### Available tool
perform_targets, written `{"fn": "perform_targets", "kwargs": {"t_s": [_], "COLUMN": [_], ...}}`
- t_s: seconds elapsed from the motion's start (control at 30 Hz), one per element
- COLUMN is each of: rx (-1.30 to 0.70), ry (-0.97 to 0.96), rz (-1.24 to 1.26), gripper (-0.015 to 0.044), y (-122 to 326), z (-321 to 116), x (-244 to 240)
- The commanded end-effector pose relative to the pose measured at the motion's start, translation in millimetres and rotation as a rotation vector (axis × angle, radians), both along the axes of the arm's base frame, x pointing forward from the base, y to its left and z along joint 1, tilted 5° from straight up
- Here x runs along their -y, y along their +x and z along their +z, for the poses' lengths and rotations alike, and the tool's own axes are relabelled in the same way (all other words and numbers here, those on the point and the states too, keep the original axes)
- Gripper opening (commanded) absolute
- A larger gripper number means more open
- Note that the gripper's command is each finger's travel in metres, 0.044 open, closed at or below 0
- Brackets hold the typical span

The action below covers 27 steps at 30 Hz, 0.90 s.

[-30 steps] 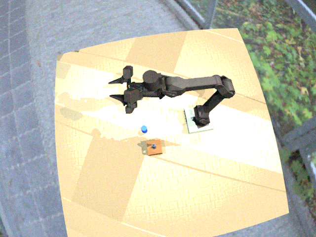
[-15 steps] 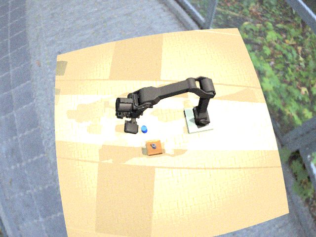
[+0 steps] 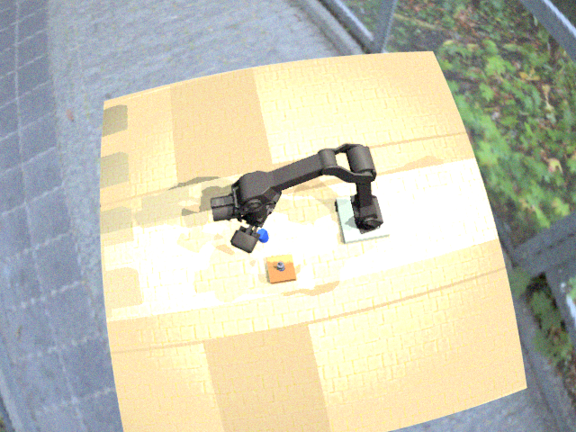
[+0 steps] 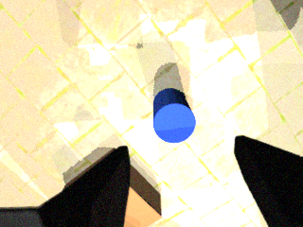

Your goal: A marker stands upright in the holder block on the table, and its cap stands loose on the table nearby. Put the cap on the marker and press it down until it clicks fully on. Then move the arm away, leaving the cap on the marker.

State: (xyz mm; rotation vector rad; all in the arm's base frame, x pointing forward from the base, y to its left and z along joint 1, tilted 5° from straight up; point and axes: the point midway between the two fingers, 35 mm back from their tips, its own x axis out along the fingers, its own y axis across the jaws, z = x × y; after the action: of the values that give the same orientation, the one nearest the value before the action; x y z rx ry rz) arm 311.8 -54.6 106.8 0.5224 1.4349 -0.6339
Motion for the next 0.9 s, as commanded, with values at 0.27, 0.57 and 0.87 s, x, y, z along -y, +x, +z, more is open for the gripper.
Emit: {"fn": "perform_targets", "kwargs": {"t_s": [0.27, 0.57, 0.87], "rx": [-0.029, -0.029, -0.029], "ry": [0.008, 0.008, 0.008], "rz": [-0.009, -0.009, -0.009], "gripper": [0.0254, 0.0254, 0.0254], "y": [-6, -5, -5], "z": [-38, -50, -65], "x": [-1, 0, 1]}}
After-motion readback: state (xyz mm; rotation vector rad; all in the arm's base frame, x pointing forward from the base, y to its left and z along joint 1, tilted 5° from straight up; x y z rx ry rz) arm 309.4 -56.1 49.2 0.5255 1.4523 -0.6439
